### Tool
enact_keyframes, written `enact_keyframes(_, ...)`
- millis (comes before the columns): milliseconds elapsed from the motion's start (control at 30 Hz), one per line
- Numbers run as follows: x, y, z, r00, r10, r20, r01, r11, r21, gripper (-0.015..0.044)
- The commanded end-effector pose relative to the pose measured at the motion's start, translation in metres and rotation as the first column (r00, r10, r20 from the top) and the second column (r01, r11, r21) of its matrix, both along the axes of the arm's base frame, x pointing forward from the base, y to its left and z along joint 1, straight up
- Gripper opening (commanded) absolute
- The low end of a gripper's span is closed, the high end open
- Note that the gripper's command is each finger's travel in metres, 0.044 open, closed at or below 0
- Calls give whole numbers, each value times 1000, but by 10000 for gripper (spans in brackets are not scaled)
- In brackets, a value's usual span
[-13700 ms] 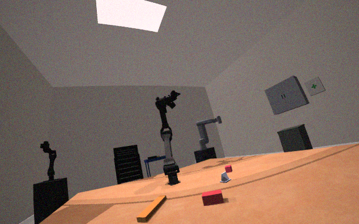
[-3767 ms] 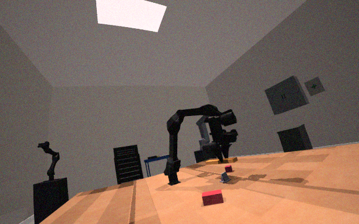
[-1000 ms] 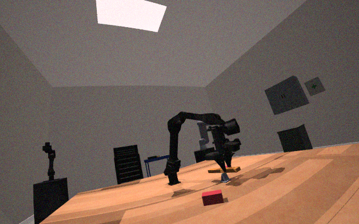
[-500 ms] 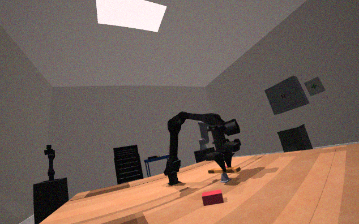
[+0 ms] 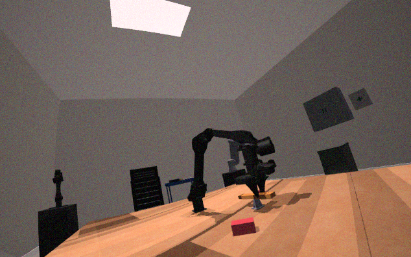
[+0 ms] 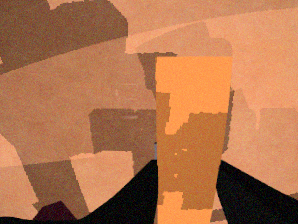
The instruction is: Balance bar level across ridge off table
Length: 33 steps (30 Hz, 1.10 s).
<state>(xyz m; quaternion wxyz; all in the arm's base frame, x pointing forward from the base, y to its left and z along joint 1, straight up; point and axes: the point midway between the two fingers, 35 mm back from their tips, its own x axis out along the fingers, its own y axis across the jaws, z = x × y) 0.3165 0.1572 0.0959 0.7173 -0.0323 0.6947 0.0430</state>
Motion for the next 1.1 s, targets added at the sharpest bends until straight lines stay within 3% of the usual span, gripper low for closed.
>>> enact_keyframes(0, 0, 0, -1, 1000, -4, 1, 4, 1000, -1, 0)
enact_keyframes(1067, 0, 0, -3, 1000, -4, 1, 4, 1000, -1, 0)
